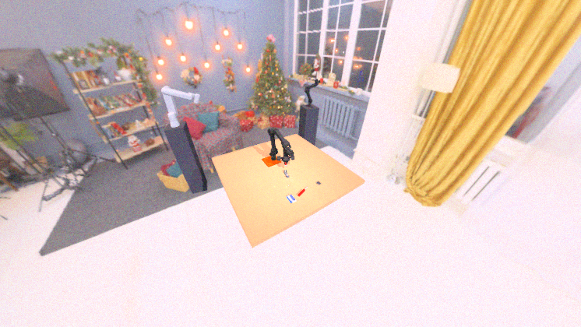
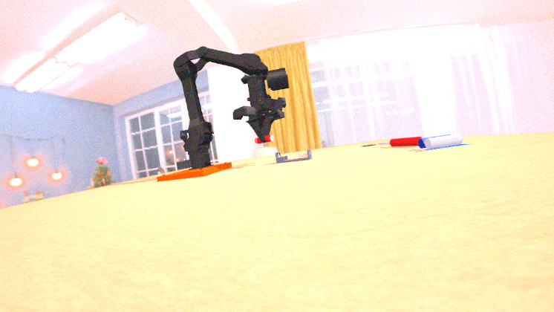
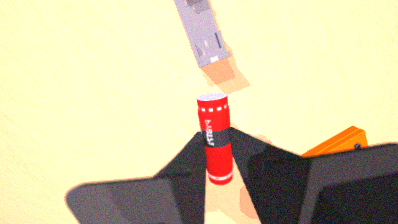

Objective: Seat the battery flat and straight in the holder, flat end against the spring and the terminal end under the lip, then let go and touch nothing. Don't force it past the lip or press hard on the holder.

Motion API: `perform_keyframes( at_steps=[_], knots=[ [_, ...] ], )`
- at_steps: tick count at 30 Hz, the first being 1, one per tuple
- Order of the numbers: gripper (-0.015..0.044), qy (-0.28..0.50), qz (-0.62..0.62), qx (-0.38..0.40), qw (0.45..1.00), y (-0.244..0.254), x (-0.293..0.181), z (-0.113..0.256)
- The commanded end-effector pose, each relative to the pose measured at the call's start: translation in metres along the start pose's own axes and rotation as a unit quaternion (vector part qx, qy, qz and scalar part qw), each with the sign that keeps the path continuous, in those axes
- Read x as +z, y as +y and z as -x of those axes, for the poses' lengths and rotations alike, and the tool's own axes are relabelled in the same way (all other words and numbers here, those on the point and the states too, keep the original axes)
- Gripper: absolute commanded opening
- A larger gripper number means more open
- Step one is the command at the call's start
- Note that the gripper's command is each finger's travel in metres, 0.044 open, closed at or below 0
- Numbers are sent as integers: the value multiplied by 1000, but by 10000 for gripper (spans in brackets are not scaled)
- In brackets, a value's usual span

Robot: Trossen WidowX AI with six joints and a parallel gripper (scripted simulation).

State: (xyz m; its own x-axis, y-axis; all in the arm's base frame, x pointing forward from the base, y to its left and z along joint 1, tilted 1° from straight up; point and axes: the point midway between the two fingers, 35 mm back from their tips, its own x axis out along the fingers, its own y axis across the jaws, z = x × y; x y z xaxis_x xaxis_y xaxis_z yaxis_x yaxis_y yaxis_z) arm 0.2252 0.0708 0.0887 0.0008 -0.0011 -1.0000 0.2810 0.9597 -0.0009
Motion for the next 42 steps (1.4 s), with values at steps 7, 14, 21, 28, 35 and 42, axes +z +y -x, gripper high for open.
perform_keyframes(
  at_steps=[7, 14, 21, 28, 35, 42],
  knots=[
    [60, -6, 82, 0, 997, 4, 69, 11],
    [60, -7, 117, 0, 993, 1, 98, 11],
    [60, 23, 117, -3, 993, 1, 96, 1],
    [60, 82, 115, -12, 990, 0, 92, -17],
    [60, 123, 114, -19, 986, -1, 89, -30],
    [60, 138, 113, -21, 984, 0, 91, -31]
  ],
)
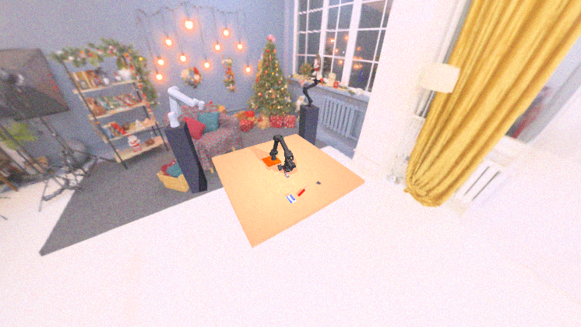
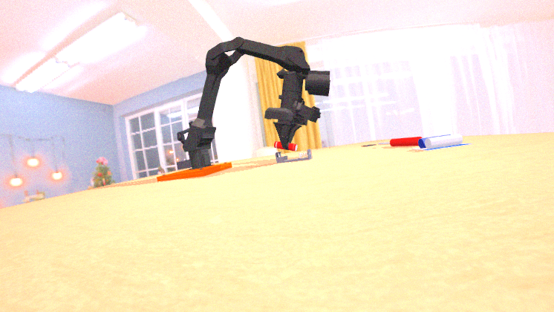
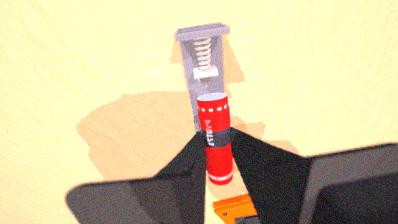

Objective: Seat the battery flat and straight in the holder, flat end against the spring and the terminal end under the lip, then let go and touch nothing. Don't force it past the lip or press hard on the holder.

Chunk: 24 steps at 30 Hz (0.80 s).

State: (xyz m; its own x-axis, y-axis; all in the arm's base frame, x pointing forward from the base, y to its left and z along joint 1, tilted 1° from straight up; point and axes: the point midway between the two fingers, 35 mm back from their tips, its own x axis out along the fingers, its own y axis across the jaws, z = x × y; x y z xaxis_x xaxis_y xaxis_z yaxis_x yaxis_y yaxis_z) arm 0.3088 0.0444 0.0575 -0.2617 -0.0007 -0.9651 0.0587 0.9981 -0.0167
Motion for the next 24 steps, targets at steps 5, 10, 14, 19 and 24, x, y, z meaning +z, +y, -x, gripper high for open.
perform_keyframes(
  at_steps=[5, 10, 14, 19, 24],
  knots=[
    [60, 24, 3, 1, 1000, 1, 5, -1],
    [60, 41, 4, 1, 999, 1, 7, -3],
    [60, 55, 4, 0, 998, 1, 9, -4],
    [60, 72, 4, -1, 997, 1, 11, -6],
    [60, 89, 4, -1, 996, 1, 12, -8]
  ],
)
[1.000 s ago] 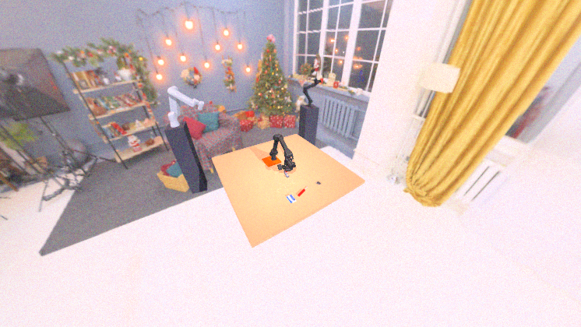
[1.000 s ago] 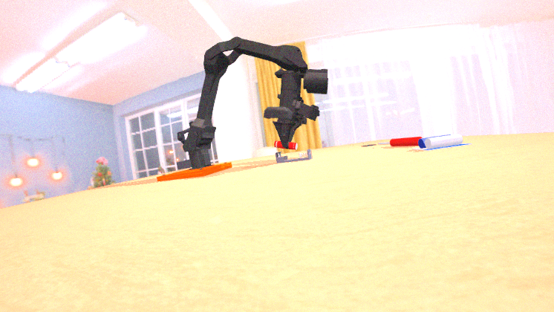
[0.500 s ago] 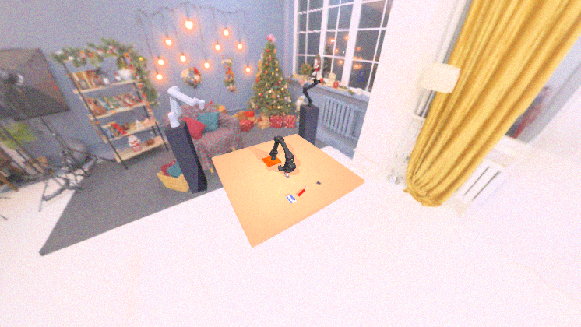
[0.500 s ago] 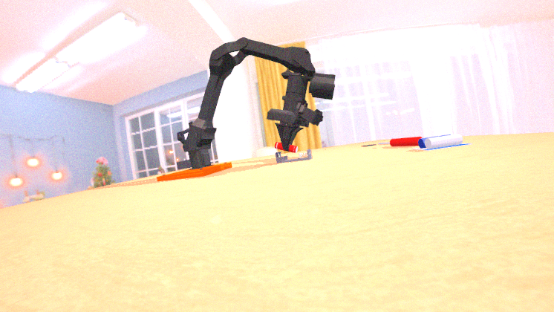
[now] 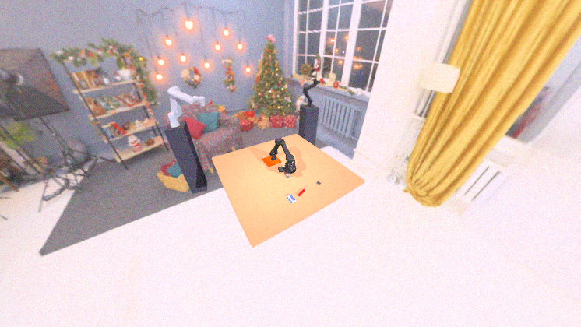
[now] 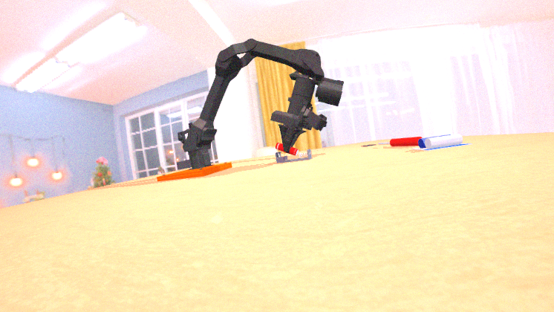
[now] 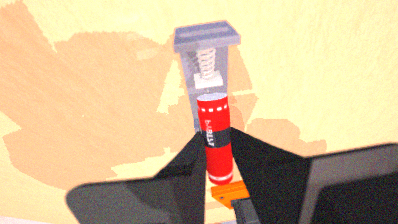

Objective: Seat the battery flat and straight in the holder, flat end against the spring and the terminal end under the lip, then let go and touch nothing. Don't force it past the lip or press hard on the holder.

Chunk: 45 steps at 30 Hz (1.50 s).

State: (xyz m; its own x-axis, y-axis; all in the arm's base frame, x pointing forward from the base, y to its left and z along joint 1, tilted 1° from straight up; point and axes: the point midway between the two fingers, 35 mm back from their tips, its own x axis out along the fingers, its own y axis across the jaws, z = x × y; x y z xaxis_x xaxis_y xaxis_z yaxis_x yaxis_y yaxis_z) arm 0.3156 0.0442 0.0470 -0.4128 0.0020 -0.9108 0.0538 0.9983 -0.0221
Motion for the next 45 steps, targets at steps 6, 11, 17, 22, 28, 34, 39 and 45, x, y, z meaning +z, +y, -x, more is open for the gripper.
perform_keyframes(
  at_steps=[6, 11, 17, 22, 28, 34, 39, 45],
  knots=[
    [60, 29, 3, 1, 1000, 1, 5, -1],
    [60, 41, 3, 0, 999, 1, 6, -2],
    [60, 41, 4, -3, 999, 1, 8, -2],
    [60, 41, 4, -4, 999, 1, 12, -2],
    [60, 41, 4, -4, 999, 1, 15, -1],
    [60, 41, 4, -5, 999, 1, 18, 0],
    [60, 40, 4, -5, 999, 1, 20, 2],
    [60, 37, 4, -5, 999, 1, 23, 3]
  ],
)
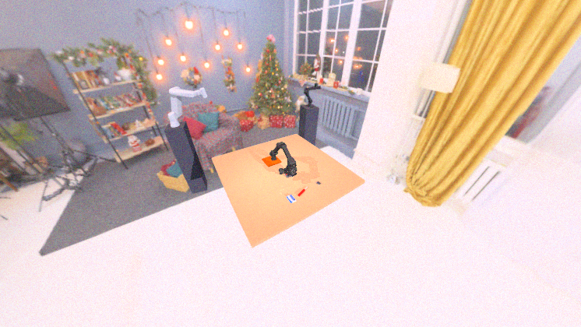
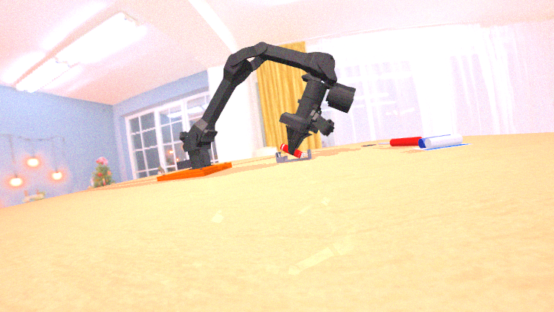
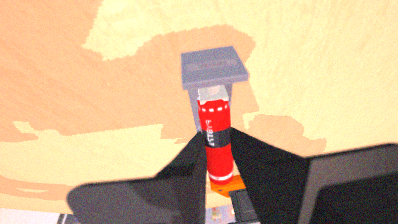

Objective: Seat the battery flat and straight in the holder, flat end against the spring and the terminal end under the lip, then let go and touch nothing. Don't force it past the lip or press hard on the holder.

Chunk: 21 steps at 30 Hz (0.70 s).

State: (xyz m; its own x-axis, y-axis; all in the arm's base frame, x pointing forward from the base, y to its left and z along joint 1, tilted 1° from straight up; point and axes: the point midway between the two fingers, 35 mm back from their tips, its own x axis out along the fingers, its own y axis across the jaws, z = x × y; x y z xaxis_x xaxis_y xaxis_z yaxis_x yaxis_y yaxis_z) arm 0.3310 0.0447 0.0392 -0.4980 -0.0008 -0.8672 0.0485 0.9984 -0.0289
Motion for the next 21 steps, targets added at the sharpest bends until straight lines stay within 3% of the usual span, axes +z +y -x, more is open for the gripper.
perform_keyframes(
  at_steps=[1, 21],
  knots=[
    [60, -11, 3, -1, 1000, 0, 6, 4],
    [60, -20, 3, 1, 1000, 0, 12, 8]
  ],
)
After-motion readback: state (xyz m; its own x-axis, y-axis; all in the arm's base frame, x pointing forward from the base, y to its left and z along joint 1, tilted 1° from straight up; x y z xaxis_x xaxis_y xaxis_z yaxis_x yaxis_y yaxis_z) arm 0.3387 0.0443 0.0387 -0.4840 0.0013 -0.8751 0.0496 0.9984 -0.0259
